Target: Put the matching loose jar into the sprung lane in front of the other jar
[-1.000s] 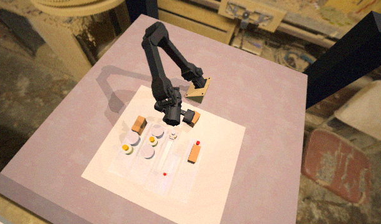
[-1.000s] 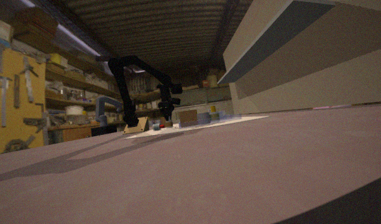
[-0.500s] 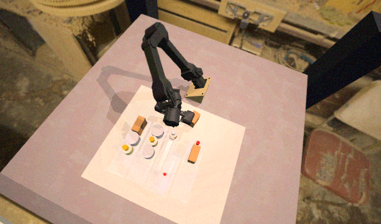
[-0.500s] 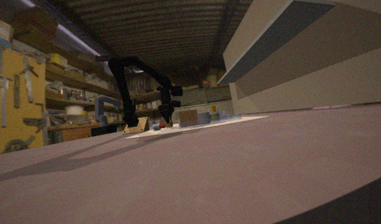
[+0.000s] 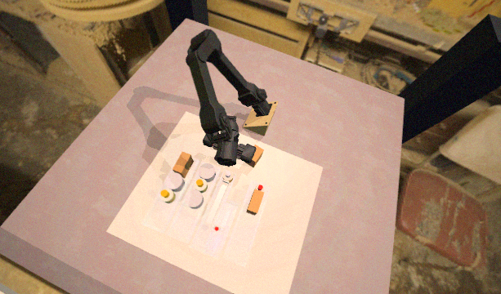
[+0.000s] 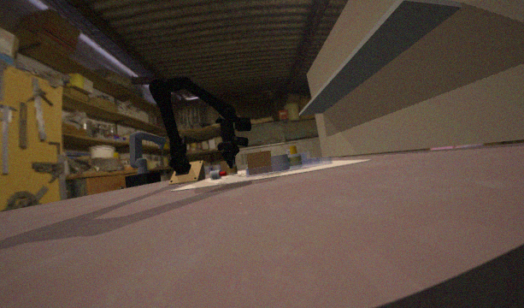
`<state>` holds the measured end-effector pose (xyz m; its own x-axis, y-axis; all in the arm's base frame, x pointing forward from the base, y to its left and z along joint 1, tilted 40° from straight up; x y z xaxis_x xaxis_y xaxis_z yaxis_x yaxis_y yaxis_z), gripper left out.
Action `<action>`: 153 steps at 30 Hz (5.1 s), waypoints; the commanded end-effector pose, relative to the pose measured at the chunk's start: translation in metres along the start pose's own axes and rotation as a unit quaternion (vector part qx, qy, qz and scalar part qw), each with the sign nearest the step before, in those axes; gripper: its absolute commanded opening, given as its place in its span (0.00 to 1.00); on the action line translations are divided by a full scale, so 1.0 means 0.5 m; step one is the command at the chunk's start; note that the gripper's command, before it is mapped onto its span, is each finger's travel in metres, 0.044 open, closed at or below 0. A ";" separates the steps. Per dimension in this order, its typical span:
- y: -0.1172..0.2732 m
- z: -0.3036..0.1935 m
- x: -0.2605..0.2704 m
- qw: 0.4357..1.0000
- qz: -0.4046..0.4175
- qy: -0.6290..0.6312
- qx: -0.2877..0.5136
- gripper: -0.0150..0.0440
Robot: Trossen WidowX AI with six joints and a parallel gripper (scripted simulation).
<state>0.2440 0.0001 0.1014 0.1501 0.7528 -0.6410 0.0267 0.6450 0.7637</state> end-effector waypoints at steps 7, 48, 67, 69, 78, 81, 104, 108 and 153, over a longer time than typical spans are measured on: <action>0.091 0.015 0.005 1.000 0.005 -0.003 -0.004 0.25; 0.050 0.070 0.067 1.000 0.003 0.017 -0.005 0.25; 0.050 0.084 0.069 1.000 0.003 0.017 -0.005 0.25; 0.050 0.085 0.069 1.000 0.003 0.017 -0.005 0.25; 0.050 0.091 0.070 1.000 0.003 0.017 -0.005 0.25; 0.050 0.094 0.070 1.000 0.003 0.017 -0.005 0.25; 0.050 0.110 0.073 1.000 0.003 0.017 -0.006 0.25; 0.050 0.113 0.073 1.000 0.003 0.016 -0.006 0.25; 0.054 0.145 0.076 1.000 0.003 0.016 -0.006 0.25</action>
<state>0.3155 0.0353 0.0996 0.1080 0.7602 -0.6406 0.0400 0.6405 0.7669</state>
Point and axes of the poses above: the point midway between the two fingers, 35 mm back from their tips, its own y axis back along the fingers, its own x axis across the jaws, z = x × y, the point moved 7 cm from there along y, back along the fingers, and after that the axes turned 6 degrees about -y, right-handed, at the moved point
